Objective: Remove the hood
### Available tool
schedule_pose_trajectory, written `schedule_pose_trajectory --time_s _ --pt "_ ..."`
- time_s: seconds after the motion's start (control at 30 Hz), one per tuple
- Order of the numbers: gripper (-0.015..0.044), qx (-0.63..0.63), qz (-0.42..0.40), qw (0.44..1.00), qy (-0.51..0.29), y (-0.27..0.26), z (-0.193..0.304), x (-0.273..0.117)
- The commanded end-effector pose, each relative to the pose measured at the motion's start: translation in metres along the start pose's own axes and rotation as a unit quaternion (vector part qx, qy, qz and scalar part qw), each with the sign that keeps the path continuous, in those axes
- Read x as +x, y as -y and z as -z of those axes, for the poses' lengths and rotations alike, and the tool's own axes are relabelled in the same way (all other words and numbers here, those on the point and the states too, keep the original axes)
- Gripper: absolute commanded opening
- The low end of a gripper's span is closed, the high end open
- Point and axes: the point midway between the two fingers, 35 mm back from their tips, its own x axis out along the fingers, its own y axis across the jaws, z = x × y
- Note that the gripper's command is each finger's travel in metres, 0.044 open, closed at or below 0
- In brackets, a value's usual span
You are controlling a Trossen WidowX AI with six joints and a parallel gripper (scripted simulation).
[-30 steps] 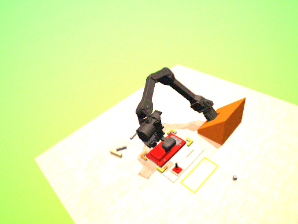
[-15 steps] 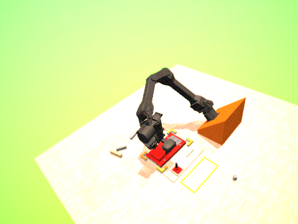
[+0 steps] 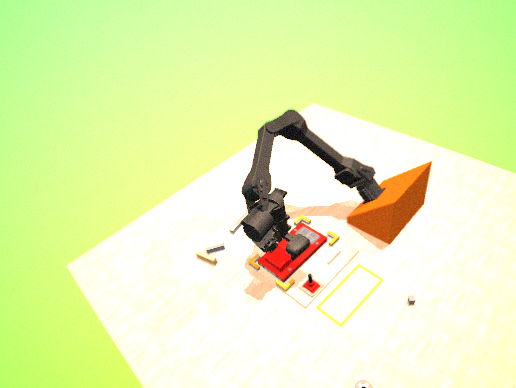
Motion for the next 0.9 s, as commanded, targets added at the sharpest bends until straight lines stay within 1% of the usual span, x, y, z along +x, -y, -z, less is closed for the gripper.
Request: schedule_pose_trajectory --time_s 0.0,0.87 --pt "0.0440 -0.004 0.003 1.000 -0.001 -0.001 0.001 0.003" --pt "0.0440 -0.004 0.003 1.000 -0.001 0.000 0.001 0.016"
